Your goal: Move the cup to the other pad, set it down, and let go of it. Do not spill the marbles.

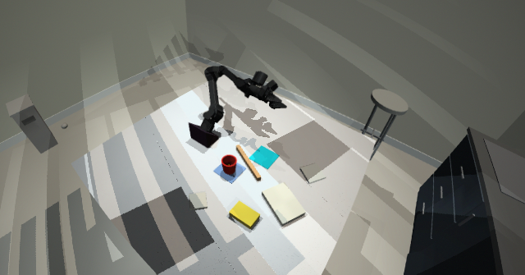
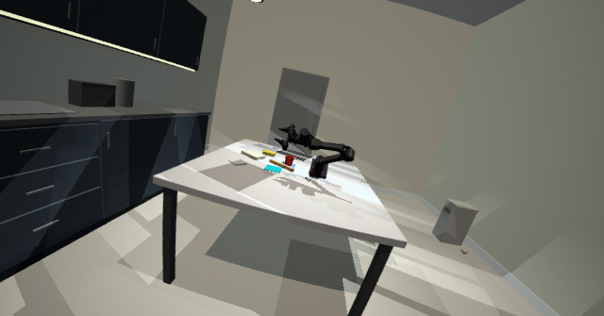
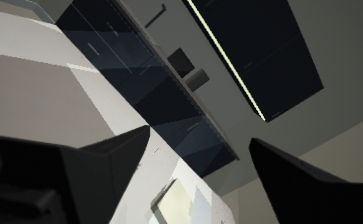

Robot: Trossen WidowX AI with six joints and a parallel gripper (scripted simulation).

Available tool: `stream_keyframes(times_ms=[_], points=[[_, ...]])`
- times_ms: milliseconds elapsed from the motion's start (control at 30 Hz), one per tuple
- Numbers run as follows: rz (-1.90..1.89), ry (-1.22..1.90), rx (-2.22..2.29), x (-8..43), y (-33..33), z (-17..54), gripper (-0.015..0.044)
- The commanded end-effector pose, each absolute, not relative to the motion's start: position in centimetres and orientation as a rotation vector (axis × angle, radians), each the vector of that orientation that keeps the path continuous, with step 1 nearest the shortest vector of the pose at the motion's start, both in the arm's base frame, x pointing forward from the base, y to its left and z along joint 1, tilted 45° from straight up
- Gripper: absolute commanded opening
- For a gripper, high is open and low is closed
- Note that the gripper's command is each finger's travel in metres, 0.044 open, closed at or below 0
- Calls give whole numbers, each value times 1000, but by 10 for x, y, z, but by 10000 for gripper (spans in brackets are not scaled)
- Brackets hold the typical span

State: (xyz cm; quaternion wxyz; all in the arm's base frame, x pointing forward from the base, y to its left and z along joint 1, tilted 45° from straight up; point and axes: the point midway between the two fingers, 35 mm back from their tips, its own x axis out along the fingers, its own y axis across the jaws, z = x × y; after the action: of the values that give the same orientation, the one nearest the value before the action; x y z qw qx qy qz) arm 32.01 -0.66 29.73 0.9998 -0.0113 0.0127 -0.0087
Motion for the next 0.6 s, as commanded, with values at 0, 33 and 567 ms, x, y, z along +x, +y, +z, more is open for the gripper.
stream_keyframes(times_ms=[0,33,567], points=[[-18,39,-34,322,-8,295,374],[-19,80,-70,326,-10,286,347],[664,1087,-544,305,-94,50,148]])
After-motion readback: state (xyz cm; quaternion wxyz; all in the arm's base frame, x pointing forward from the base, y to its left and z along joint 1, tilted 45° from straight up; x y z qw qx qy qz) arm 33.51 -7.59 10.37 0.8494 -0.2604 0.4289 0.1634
